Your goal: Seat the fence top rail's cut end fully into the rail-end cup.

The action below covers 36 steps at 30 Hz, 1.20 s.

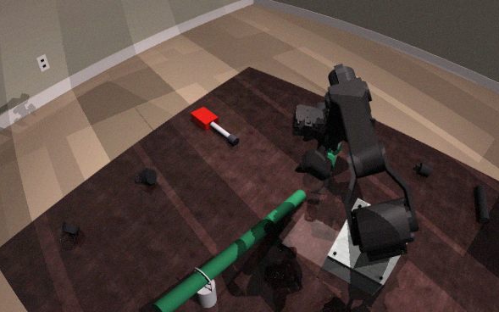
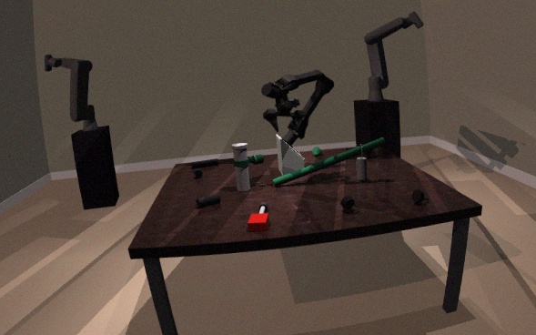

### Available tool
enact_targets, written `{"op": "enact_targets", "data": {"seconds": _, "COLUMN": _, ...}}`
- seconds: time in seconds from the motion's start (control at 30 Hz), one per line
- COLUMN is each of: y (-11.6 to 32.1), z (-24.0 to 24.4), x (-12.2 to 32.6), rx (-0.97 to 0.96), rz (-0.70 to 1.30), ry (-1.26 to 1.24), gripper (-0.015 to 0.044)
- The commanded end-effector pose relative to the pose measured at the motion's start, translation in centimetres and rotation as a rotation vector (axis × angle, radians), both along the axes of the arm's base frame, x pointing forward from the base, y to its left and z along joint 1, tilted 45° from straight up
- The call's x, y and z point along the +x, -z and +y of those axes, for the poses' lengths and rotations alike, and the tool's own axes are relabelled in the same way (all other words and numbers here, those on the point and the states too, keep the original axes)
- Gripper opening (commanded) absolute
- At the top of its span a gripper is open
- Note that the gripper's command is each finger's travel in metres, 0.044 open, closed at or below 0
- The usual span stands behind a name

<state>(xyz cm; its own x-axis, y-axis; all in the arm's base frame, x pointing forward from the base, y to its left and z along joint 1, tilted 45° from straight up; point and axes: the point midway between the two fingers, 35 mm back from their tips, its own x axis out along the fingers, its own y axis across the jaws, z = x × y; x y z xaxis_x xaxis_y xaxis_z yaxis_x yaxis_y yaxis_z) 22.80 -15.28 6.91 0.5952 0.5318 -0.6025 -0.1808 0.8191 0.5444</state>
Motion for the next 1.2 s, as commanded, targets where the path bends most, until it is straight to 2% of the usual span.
{"op": "enact_targets", "data": {"seconds": 0.0, "y": 2.8, "z": -2.6, "x": -1.4, "rx": -0.207, "rz": -0.194, "ry": -0.238, "gripper": 0.0440}}
{"op": "enact_targets", "data": {"seconds": 0.27, "y": 7.2, "z": -5.4, "x": -4.1, "rx": -0.492, "rz": -0.518, "ry": -0.564, "gripper": 0.0440}}
{"op": "enact_targets", "data": {"seconds": 0.7, "y": 11.4, "z": -6.8, "x": -7.1, "rx": -0.769, "rz": -0.855, "ry": -0.828, "gripper": 0.0440}}
{"op": "enact_targets", "data": {"seconds": 1.17, "y": 11.5, "z": -6.8, "x": -7.2, "rx": -0.788, "rz": -0.875, "ry": -0.845, "gripper": 0.0440}}
